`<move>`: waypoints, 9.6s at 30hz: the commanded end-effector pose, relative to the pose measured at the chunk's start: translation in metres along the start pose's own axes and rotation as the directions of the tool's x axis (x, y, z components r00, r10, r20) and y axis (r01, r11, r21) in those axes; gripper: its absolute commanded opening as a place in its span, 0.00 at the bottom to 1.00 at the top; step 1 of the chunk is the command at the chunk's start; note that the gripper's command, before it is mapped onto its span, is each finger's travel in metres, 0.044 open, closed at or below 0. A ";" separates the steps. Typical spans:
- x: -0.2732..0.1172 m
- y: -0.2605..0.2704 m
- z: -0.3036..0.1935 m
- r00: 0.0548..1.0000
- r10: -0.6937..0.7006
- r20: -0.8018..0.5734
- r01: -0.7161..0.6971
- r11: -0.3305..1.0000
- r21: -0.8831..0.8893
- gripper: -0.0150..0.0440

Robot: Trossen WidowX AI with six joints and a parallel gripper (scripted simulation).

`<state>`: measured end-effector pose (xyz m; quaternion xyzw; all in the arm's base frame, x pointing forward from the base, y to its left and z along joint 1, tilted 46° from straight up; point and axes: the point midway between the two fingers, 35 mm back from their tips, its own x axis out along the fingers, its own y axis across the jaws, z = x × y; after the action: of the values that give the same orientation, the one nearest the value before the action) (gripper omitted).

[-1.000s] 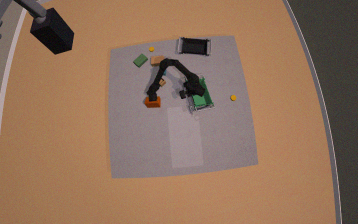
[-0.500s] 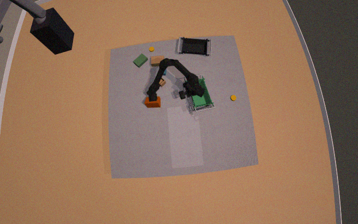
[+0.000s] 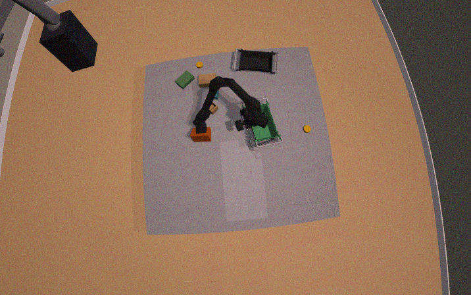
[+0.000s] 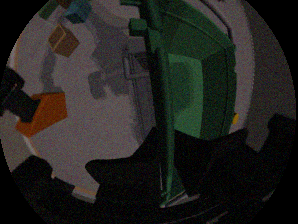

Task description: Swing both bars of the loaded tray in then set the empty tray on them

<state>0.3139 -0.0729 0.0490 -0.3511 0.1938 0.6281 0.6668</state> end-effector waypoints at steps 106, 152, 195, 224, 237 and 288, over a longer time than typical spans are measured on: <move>0.012 0.009 0.001 1.000 0.028 -0.001 -0.028 1.000 0.004 0.25; 0.019 0.012 0.001 1.000 0.028 0.000 -0.028 1.000 0.004 0.25; 0.026 0.015 0.001 1.000 0.027 0.000 -0.027 1.000 0.004 0.25; 0.026 0.015 0.001 1.000 0.028 0.000 -0.028 1.000 0.004 0.25; 0.026 0.015 0.001 1.000 0.028 0.000 -0.028 1.000 0.004 0.25; 0.034 0.018 0.001 1.000 0.028 0.000 -0.028 1.000 0.004 0.25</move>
<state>0.3064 -0.0560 0.0275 -0.3551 0.1913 0.6249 0.6684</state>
